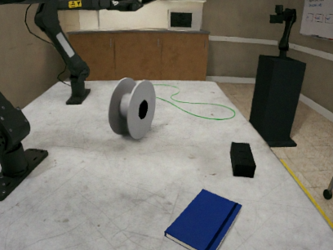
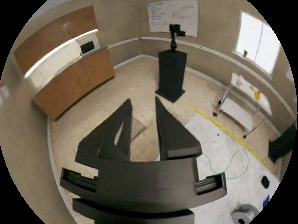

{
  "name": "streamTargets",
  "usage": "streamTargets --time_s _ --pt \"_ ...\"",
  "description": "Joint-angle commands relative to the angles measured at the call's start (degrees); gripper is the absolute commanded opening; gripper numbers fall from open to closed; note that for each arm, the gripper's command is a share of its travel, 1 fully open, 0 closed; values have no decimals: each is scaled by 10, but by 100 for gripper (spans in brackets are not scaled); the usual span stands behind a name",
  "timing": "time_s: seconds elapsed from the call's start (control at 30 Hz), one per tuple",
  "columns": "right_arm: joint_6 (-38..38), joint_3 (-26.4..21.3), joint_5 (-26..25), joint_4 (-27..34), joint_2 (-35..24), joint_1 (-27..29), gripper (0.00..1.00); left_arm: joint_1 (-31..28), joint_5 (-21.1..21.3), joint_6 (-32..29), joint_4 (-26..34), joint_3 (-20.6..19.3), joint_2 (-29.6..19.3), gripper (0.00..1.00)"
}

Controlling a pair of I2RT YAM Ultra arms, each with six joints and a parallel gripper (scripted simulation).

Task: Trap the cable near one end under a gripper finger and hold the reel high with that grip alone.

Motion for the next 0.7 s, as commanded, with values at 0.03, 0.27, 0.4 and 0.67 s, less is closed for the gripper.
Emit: streamTargets --time_s 0.03,0.27,0.4,0.67 --pt "1 22 6 9 -17 -7 75 -82 -4 2 6 -2 0 30" --pt "1 22 6 9 -17 -7 75 -137 -9 2 9 -1 4 30" --pt "1 22 6 9 -17 -7 75 -143 -9 2 9 -1 4 30" --pt "1 22 6 9 -17 -7 75 -142 -9 6 -10 11 14 30"
